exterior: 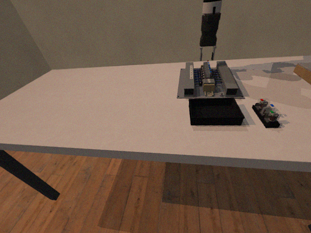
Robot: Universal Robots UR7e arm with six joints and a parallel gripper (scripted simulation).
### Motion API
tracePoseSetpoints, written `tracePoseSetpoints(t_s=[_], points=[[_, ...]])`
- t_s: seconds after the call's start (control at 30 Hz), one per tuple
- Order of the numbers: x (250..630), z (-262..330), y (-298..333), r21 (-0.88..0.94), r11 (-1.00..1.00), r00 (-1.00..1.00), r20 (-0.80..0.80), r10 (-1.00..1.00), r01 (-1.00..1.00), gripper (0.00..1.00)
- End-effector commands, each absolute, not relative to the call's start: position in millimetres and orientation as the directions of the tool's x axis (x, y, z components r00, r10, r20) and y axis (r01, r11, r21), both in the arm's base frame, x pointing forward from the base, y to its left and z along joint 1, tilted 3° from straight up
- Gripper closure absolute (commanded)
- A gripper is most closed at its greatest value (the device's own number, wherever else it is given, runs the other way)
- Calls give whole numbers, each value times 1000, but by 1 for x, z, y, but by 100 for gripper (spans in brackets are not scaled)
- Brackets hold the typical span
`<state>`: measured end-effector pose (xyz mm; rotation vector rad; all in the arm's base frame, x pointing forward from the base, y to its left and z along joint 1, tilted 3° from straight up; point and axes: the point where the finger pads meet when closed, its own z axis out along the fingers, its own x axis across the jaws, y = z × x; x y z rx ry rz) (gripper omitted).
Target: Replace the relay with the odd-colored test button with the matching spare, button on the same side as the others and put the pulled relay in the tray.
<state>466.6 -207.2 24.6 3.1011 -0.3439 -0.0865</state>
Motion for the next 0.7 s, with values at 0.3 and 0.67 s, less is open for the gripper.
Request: tracePoseSetpoints(t_s=[0.3,0.67], points=[[467,26,-207,27,-975,974,-51,-220,-218,0],[467,23,-208,27,-975,974,-51,-220,-218,0]])
